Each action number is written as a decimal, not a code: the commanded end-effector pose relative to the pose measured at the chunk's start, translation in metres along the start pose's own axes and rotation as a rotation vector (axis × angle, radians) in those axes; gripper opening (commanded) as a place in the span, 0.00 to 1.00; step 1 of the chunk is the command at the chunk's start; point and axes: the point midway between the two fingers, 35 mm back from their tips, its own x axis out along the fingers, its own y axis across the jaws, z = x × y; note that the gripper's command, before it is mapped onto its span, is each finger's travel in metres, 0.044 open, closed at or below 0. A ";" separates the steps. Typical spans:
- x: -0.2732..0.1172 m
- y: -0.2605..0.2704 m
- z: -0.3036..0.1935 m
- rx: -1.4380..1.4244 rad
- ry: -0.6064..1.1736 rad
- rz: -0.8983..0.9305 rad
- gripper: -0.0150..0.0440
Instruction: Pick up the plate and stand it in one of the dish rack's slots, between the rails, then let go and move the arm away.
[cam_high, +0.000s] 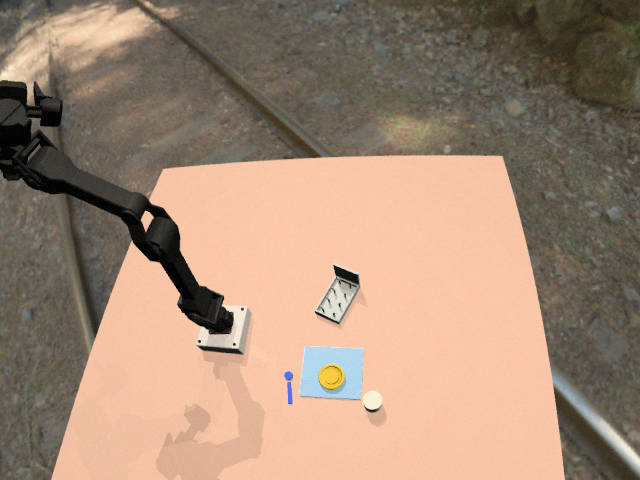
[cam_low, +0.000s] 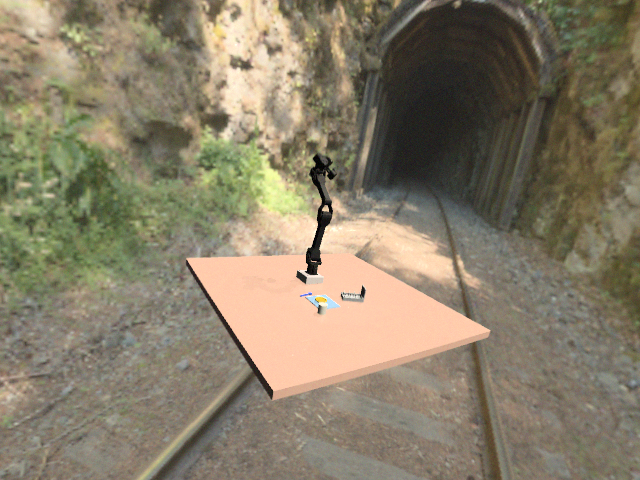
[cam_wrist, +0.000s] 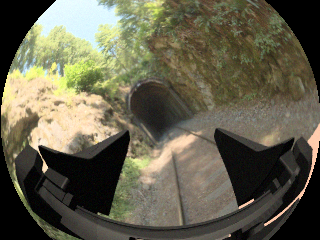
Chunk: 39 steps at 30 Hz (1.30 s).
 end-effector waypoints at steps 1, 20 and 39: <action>0.001 -0.001 0.000 -0.005 -0.001 -0.002 0.93; 0.081 -0.121 -0.024 -0.482 -0.059 -0.293 0.93; 0.105 -0.312 0.009 -0.856 0.059 -0.683 0.93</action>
